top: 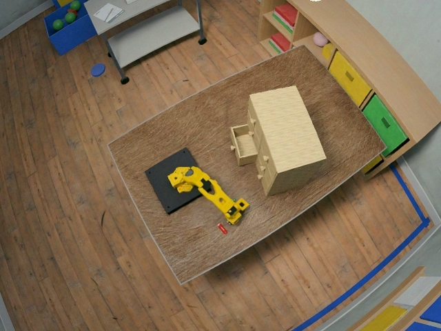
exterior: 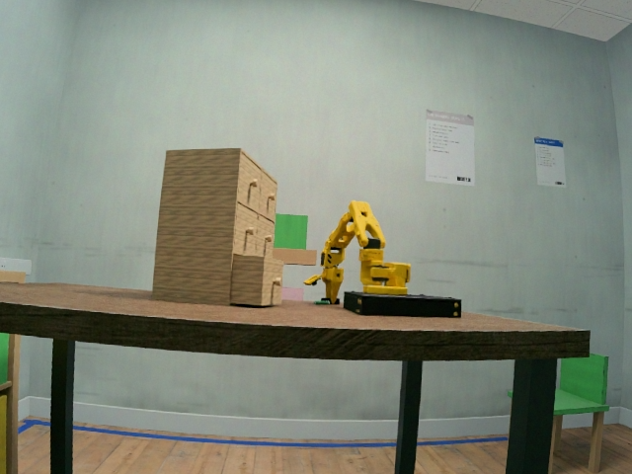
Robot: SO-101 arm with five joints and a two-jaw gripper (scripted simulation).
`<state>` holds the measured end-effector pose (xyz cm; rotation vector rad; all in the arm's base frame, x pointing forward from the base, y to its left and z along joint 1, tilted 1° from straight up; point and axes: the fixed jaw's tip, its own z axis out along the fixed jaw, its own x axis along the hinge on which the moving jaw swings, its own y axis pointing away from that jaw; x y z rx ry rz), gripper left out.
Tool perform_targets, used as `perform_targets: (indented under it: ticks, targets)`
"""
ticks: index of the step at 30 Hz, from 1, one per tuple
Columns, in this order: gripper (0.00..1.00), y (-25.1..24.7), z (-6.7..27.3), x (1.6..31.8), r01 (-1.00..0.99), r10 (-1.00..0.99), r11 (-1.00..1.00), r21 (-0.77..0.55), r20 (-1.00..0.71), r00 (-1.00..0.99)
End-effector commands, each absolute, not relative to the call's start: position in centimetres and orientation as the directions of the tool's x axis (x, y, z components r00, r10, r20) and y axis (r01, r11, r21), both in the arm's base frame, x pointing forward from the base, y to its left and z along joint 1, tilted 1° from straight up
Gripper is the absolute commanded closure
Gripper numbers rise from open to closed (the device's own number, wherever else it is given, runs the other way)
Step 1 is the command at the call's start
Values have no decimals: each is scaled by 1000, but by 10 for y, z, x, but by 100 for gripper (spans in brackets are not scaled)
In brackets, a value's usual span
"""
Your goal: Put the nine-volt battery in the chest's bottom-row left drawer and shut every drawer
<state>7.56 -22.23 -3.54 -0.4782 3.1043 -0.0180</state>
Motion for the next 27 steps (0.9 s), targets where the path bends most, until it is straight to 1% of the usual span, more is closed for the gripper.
perform_targets:
  ticks: [1,6,27]
  targets:
    - [100,-218,-39,74,-305,-305,952,6,0,-952]
    - [100,-218,-39,74,-305,-305,952,6,0,-952]
    - [100,-220,5,75,-305,-305,952,6,0,-952]
